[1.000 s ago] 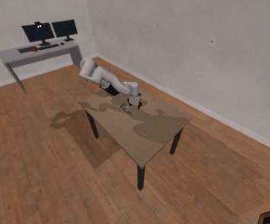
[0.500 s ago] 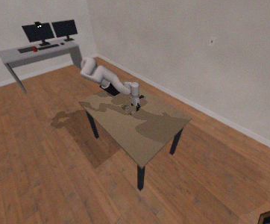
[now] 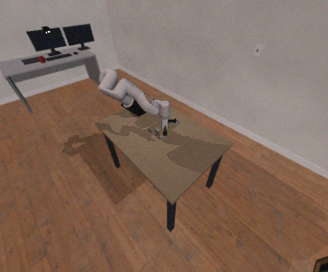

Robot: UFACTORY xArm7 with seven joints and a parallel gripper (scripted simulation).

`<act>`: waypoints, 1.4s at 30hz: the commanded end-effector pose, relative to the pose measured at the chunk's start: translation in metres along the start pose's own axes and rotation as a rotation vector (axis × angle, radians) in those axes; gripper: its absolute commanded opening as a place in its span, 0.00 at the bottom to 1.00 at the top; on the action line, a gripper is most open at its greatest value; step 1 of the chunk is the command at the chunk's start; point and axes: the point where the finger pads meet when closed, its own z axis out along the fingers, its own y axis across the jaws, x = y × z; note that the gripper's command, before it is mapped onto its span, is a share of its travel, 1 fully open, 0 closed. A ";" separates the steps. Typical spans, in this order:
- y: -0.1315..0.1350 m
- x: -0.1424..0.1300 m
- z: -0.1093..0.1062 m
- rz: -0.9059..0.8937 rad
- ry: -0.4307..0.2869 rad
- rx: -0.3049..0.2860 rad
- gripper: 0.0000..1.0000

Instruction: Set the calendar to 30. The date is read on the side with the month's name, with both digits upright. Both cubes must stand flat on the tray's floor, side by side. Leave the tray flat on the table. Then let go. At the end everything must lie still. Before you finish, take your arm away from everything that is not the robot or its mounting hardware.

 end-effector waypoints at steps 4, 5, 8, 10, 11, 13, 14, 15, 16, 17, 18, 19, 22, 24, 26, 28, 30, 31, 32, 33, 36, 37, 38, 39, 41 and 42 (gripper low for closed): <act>0.003 0.003 -0.003 0.184 0.006 -0.010 1.00; 0.004 0.004 -0.003 0.251 0.006 -0.010 1.00; 0.006 0.005 -0.003 0.376 0.007 -0.009 1.00; 0.007 0.005 -0.003 0.433 0.007 -0.008 1.00; 0.008 0.006 -0.003 0.486 0.007 -0.008 1.00; 0.009 0.007 -0.004 0.581 0.008 -0.007 1.00; 0.009 0.007 -0.004 0.582 0.008 -0.007 1.00; 0.010 0.007 -0.004 0.624 0.008 -0.006 1.00; 0.011 0.007 -0.004 0.663 0.008 -0.006 1.00; 0.011 0.007 -0.004 0.697 0.008 -0.006 1.00; 0.012 0.008 -0.004 0.728 0.008 -0.005 1.00; 0.012 0.008 -0.004 0.728 0.008 -0.005 1.00; 0.012 0.008 -0.004 0.778 0.008 -0.005 1.00; 0.013 0.008 -0.004 0.814 0.008 -0.004 1.00; 0.013 0.008 -0.004 0.837 0.008 -0.004 1.00; 0.014 0.008 -0.004 0.850 0.008 -0.004 1.00; 0.014 0.008 -0.004 0.855 0.008 -0.004 1.00; 0.014 0.009 -0.004 0.855 0.008 -0.004 1.00; 0.014 0.009 -0.004 0.855 0.008 -0.004 1.00; 0.014 0.009 -0.004 0.855 0.008 -0.004 1.00; 0.014 0.009 -0.003 0.855 0.008 -0.004 1.00; 0.014 0.009 -0.003 0.855 0.008 -0.004 1.00; 0.014 0.009 -0.002 0.855 0.008 -0.004 1.00; 0.014 0.009 0.000 0.855 0.008 -0.004 1.00; 0.014 0.009 0.005 0.855 0.008 -0.004 1.00; 0.014 0.009 0.009 0.855 0.008 -0.004 1.00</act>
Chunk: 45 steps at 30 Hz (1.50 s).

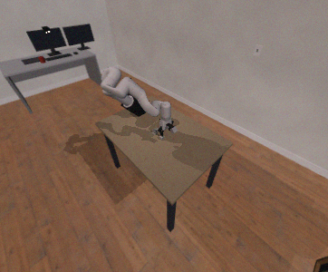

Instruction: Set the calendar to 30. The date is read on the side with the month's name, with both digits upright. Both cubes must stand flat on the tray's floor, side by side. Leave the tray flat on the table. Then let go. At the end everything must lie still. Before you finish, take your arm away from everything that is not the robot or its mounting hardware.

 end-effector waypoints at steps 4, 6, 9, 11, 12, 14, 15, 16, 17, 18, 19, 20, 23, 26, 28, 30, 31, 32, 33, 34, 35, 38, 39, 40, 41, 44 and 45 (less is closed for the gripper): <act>-0.001 0.002 0.023 0.000 0.003 0.001 1.00; -0.001 0.002 0.032 0.000 0.003 0.001 1.00; 0.000 0.002 0.043 0.000 0.003 0.001 1.00; 0.000 0.002 0.046 0.000 0.003 0.001 1.00; 0.000 0.002 0.046 0.000 0.003 0.001 1.00; 0.000 0.002 0.050 0.000 0.003 0.001 1.00; 0.000 0.002 0.051 0.000 0.003 0.001 1.00; 0.000 0.002 0.052 0.000 0.003 0.001 1.00; 0.000 0.002 0.052 0.000 0.003 0.001 1.00; 0.000 0.002 0.052 0.000 0.003 0.001 1.00; 0.000 0.002 0.052 0.000 0.003 0.001 1.00; 0.000 0.002 0.052 0.000 0.003 0.001 1.00; 0.000 0.002 0.056 0.000 0.003 0.001 1.00; 0.000 0.002 0.063 0.000 0.003 0.001 1.00; 0.000 0.002 0.066 0.000 0.003 0.001 1.00; 0.000 0.002 0.069 0.000 0.003 0.001 1.00; 0.000 0.002 0.072 0.000 0.003 0.001 1.00; 0.000 0.002 0.074 0.000 0.003 0.001 1.00; 0.000 0.002 0.076 0.000 0.003 0.001 1.00; 0.000 0.002 0.078 0.000 0.003 0.001 1.00; 0.000 0.002 0.079 0.000 0.003 0.001 1.00; 0.000 0.002 0.080 0.000 0.003 0.001 1.00; 0.000 0.002 0.080 0.000 0.003 0.001 1.00; 0.000 0.002 0.080 0.000 0.003 0.001 1.00; 0.000 0.002 0.080 0.000 0.003 0.001 1.00; 0.000 0.002 0.080 0.000 0.003 0.001 1.00; 0.000 0.002 0.080 0.000 0.003 0.001 1.00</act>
